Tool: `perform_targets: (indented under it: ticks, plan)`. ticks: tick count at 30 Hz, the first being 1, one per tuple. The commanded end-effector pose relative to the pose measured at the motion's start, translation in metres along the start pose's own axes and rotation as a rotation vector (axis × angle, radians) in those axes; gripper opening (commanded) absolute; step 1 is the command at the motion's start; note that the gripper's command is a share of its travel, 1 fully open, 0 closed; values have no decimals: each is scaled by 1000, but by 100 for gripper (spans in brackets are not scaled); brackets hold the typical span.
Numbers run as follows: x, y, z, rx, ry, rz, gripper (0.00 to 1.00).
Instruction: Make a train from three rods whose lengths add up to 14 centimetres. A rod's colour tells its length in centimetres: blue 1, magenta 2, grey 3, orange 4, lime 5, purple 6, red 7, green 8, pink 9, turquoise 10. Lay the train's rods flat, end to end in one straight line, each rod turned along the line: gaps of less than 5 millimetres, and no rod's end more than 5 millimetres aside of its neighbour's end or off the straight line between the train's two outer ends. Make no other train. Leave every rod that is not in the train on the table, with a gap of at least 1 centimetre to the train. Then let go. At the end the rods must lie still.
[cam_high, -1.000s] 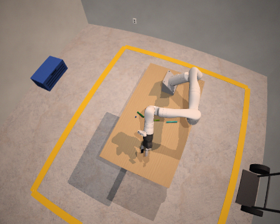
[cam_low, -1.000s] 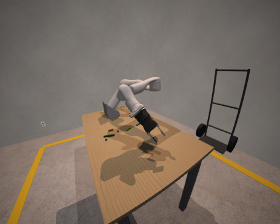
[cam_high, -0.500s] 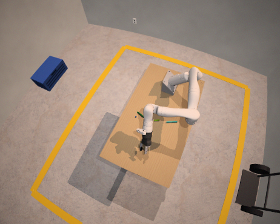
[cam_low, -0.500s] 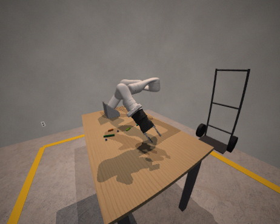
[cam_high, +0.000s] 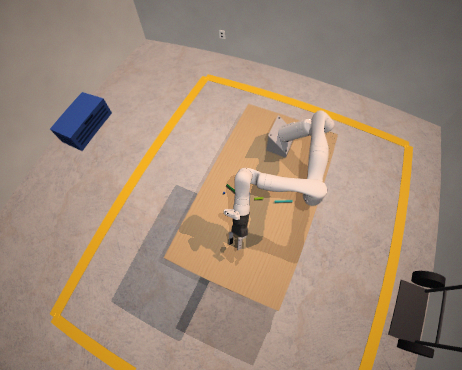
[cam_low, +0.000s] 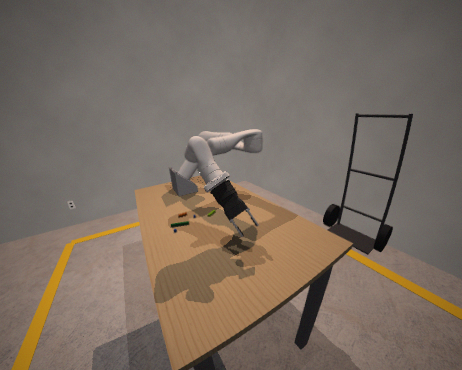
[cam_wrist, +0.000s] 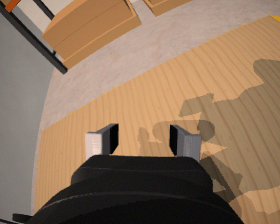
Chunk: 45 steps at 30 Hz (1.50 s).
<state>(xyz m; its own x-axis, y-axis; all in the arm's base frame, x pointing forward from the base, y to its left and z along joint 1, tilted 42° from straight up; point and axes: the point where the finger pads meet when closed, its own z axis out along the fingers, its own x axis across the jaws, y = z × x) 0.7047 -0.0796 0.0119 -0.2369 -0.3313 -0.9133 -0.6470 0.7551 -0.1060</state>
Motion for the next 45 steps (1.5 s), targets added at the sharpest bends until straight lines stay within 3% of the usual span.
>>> perform_targets:
  ticks: [1, 25, 45]
  plan:
    - [10, 3, -7, -17, 19, -42, 100]
    - [44, 23, -31, -100, 82, -205, 100]
    - [61, 34, -44, -144, 108, -284, 100]
